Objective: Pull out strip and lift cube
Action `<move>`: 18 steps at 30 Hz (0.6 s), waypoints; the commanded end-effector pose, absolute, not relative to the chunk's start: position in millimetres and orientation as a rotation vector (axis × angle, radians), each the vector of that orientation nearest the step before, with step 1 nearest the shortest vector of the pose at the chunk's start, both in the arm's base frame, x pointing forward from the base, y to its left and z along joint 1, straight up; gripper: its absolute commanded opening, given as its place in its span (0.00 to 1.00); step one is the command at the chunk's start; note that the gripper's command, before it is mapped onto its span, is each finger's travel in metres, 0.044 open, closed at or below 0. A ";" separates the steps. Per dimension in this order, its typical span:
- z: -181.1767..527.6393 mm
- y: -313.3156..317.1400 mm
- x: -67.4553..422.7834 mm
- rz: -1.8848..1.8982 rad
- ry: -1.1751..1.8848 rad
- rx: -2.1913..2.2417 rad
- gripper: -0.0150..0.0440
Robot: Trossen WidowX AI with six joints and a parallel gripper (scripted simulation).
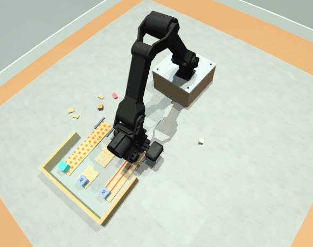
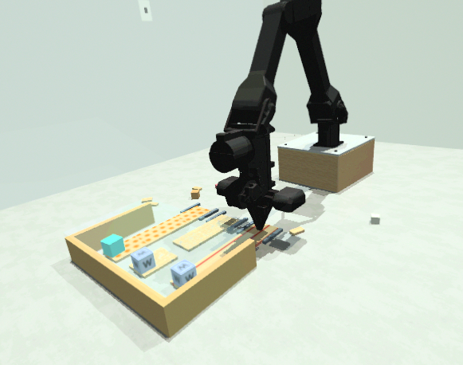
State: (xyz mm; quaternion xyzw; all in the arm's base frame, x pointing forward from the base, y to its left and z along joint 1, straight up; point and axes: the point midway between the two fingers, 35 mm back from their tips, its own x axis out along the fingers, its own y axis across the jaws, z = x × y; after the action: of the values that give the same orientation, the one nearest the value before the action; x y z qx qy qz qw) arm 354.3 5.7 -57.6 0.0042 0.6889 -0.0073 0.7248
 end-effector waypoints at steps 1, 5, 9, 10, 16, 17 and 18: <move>-62.8 6.4 341.8 -0.017 1.544 0.016 0.25; -63.3 6.6 335.7 -0.017 1.544 0.016 0.25; -63.6 6.8 329.8 -0.017 1.545 0.016 0.25; -63.7 6.9 328.4 -0.017 1.545 0.016 0.25; -64.2 7.2 319.4 -0.017 1.545 0.016 0.25; -64.2 7.2 317.8 -0.017 1.545 0.016 0.25; -64.3 7.3 316.2 -0.017 1.546 0.016 0.25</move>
State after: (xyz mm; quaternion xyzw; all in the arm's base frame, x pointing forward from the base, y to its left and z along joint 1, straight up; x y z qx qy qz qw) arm 328.5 6.7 -58.9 0.0043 0.6881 -0.0072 0.7256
